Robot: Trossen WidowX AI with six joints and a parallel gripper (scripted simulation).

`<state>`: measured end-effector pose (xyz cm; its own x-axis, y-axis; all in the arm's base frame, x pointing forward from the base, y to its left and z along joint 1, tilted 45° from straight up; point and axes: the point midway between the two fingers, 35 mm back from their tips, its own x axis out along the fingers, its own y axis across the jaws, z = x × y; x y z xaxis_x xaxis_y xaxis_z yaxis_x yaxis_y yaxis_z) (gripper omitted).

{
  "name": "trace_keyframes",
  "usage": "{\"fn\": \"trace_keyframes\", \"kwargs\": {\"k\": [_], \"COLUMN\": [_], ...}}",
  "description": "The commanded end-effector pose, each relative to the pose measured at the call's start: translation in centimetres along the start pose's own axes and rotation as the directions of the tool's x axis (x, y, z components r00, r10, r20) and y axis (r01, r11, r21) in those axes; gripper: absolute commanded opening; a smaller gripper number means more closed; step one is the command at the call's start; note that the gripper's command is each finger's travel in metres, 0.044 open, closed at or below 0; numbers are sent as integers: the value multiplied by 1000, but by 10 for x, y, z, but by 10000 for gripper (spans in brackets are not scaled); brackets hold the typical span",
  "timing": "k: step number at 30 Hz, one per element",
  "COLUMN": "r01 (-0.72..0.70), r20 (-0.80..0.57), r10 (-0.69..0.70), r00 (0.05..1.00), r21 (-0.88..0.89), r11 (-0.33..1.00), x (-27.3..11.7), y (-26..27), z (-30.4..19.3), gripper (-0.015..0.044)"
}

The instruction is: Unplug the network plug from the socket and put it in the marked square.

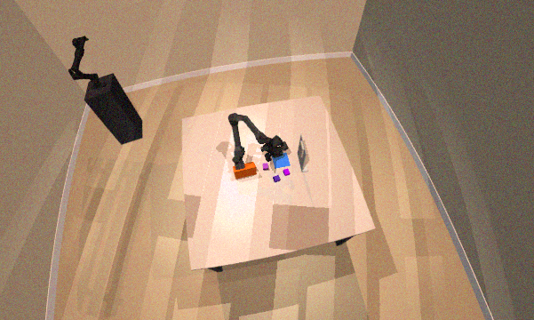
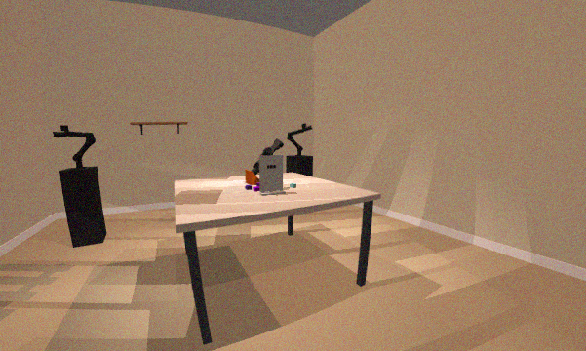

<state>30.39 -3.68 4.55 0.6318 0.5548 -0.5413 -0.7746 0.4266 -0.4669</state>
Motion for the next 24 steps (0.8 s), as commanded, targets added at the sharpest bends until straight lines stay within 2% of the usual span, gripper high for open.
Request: {"fn": "trace_keyframes", "kwargs": {"k": [1, 24], "r01": [-6, -7], "r20": [5, 3], "r10": [6, 7], "r00": [1000, 1000], "r21": [7, 7], "r11": [1000, 1000], "x": [4, 29], "y": [3, 19], "z": [-1, -2], "gripper": [0, 0]}}
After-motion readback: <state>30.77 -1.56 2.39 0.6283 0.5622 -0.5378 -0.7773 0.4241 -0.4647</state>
